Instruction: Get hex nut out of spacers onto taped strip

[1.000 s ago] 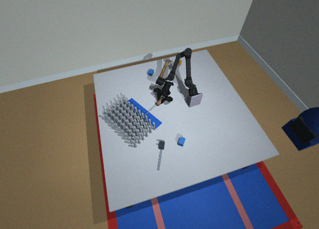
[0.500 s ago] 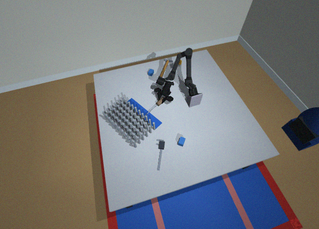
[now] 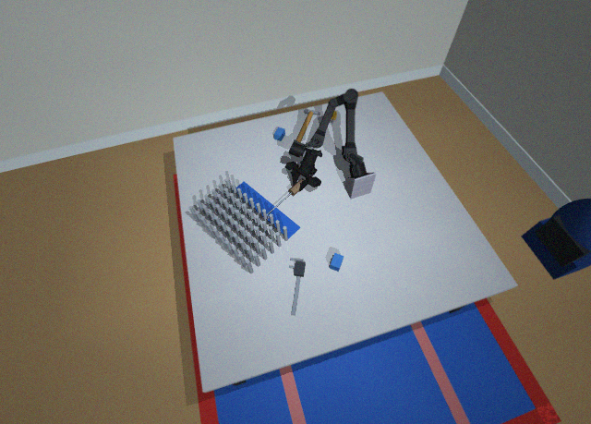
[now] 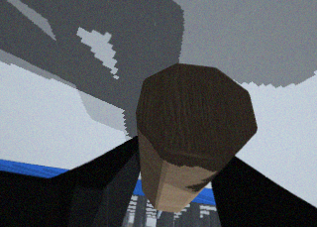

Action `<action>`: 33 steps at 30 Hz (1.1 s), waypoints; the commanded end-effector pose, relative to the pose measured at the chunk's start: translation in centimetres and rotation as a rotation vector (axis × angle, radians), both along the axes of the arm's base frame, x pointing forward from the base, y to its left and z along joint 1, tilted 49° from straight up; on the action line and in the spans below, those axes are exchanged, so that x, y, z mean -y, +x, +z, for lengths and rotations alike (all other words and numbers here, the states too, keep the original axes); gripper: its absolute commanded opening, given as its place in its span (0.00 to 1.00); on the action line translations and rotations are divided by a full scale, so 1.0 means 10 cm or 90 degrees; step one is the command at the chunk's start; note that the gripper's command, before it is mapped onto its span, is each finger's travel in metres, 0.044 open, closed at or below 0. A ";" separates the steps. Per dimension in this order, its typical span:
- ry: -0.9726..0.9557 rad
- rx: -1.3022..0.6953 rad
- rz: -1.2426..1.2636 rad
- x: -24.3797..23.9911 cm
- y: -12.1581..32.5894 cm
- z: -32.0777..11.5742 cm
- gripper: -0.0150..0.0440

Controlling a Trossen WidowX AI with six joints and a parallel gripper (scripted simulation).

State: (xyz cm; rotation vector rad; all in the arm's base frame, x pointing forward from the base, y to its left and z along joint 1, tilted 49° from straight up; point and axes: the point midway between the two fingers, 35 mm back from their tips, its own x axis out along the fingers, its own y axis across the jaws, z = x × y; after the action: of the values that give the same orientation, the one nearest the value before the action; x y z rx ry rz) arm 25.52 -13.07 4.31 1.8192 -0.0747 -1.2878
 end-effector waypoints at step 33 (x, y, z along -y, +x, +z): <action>0.004 0.006 0.002 -0.12 -0.31 0.29 0.25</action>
State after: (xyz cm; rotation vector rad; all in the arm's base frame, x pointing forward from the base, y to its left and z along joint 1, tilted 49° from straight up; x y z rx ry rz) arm 22.16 -12.35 6.67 1.8186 -0.0758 -1.2890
